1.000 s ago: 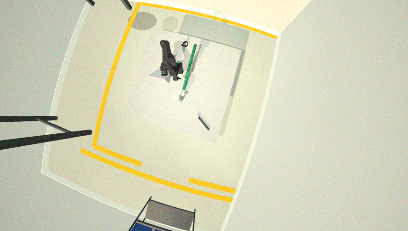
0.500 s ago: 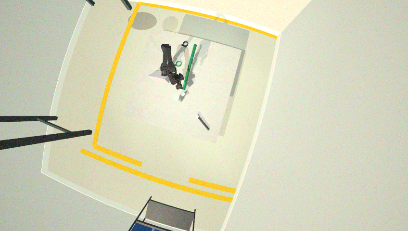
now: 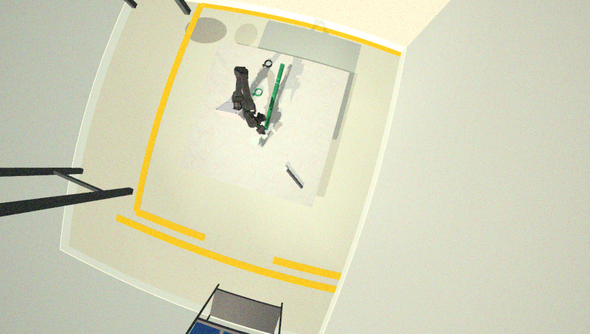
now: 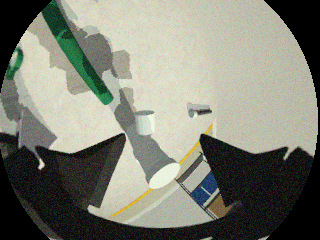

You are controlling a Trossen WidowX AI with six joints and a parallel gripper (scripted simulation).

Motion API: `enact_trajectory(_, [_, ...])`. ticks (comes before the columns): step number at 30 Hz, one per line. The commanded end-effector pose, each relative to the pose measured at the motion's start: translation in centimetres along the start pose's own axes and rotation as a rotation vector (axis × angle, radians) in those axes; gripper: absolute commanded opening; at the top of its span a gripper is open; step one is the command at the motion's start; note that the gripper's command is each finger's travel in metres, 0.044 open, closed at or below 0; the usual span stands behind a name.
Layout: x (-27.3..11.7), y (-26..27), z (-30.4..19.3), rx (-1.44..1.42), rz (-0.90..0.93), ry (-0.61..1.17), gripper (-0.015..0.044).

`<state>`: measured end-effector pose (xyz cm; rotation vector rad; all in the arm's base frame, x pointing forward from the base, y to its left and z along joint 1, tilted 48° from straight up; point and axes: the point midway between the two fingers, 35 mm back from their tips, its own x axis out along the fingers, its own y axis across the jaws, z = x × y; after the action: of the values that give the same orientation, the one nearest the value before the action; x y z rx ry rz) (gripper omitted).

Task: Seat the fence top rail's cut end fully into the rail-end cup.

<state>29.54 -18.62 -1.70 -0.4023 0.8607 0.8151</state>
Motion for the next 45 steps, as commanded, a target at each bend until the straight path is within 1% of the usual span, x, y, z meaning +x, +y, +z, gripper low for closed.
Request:
enact_trajectory(1, [2.2, 1.5, 0.0, 0.008, 0.018, 0.004, 0.0440])
enact_trajectory(4, [4.3, 3.0, 0.1, 0.008, 0.018, 0.002, 0.0440])
enact_trajectory(11, [4.9, 3.1, 0.1, 0.008, 0.018, 0.002, 0.0440])
enact_trajectory(45, [10.5, 3.1, 0.1, 0.007, 0.017, 0.001, 0.0440])
